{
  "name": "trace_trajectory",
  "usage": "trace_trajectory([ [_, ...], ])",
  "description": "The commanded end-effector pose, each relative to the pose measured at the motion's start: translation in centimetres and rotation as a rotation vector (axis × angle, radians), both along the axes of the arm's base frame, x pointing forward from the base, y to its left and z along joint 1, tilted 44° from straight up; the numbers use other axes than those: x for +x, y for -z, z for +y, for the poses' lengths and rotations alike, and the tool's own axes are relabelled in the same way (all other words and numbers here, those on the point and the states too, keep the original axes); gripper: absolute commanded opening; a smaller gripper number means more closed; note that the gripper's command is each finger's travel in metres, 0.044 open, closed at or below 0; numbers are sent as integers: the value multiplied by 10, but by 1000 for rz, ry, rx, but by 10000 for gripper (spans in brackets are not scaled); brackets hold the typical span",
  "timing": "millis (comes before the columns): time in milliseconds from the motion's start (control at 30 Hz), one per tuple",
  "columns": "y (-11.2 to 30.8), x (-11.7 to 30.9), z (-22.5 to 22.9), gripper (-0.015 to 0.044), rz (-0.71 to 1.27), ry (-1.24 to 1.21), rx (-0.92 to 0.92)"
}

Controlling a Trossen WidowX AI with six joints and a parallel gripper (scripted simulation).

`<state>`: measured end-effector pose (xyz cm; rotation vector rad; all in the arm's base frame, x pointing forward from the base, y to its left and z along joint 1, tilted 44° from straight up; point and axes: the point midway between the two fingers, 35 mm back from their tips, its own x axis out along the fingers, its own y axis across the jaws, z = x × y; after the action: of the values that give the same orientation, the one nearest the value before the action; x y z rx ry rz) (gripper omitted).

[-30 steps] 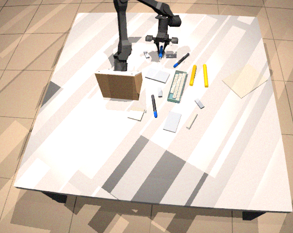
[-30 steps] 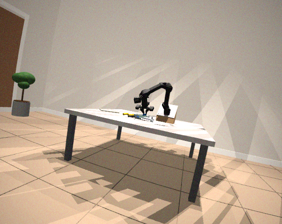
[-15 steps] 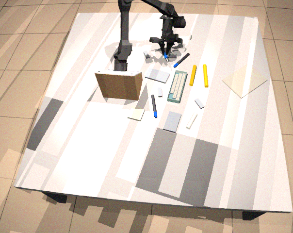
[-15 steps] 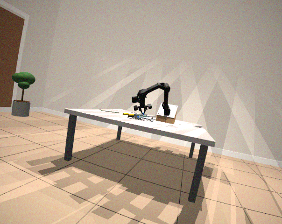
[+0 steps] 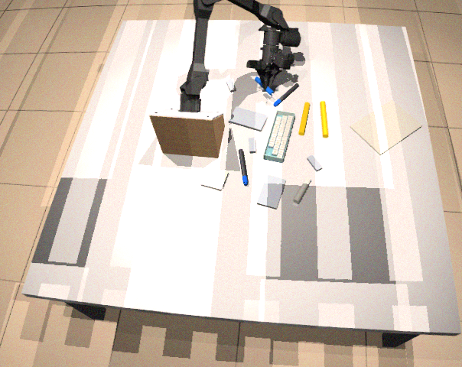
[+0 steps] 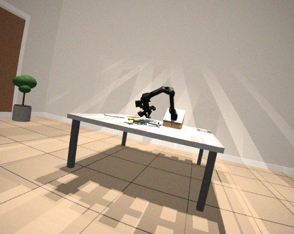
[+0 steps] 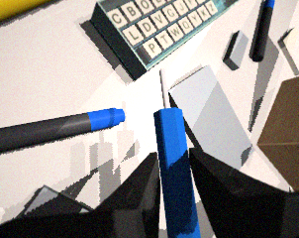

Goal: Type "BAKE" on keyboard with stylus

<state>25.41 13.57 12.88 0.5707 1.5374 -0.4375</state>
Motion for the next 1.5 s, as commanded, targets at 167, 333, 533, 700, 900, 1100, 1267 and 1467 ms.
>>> trace_trajectory([
  [167,2,16,-12,0,-18,-291,-55],
  [333,4,24,-19,0,-17,-447,-80],
  [533,7,33,-27,0,-9,-634,-108],
  [700,9,40,-34,0,3,-791,-128],
  [900,12,49,-42,0,23,-980,-147],
  [1100,15,57,-51,0,50,-1169,-160],
  [1267,18,64,-59,0,76,-1326,-165],
  [1467,21,71,-68,0,112,-1515,-164],
])
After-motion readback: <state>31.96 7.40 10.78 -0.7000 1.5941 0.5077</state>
